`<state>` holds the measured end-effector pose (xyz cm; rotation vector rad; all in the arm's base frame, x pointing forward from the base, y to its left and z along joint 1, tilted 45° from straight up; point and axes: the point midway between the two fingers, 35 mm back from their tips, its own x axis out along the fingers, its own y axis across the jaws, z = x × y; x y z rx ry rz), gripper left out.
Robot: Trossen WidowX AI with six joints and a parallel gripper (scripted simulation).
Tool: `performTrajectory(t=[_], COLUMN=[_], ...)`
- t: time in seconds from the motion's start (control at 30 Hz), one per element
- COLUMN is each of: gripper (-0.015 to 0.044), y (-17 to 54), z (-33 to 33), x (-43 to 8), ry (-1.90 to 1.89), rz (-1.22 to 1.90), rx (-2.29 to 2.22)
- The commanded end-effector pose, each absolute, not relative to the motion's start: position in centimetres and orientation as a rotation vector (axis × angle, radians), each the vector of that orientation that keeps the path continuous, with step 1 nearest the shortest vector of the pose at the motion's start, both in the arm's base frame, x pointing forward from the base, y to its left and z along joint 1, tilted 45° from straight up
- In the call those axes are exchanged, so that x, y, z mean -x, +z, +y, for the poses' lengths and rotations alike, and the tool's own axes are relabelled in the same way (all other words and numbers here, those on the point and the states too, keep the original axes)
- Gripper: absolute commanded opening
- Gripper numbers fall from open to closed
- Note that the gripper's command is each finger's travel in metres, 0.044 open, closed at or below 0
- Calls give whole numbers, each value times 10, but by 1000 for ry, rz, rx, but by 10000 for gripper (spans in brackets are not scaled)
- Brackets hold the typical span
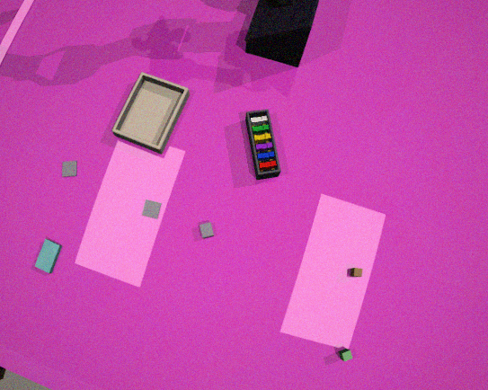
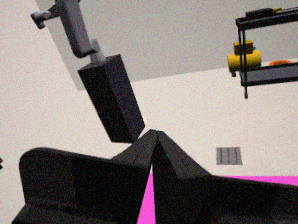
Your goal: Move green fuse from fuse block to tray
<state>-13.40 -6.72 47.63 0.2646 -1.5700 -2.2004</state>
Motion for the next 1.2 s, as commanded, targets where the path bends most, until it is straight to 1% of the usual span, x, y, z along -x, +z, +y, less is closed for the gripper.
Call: performTrajectory(t=[0.0,0.03,0.07,0.17,0.3,0.37,0.63,0.7,0.87,1.0,1.17], gripper=[26,53,62,62,62,62,62,62,62,62,62], y=[476,477,478,480,477,476,443,446,406,371,333], z=[-68,-72,-78,-109,-161,-172,-238,-240,-251,-244,-222], x=[133,132,129,110,68,56,-57,-74,-153,-206,-255], ry=[-2199,-2196,-2190,-2154,-2073,-2047,-1815,-1706,-1559,-1459,-1355], rz=[-1566,-1554,-1534,-1427,-1239,-1158,-818,-861,-655,-496,-330], rx=[-265,-265,-267,-274,-294,-271,-349,-397,-475,-518,-547])
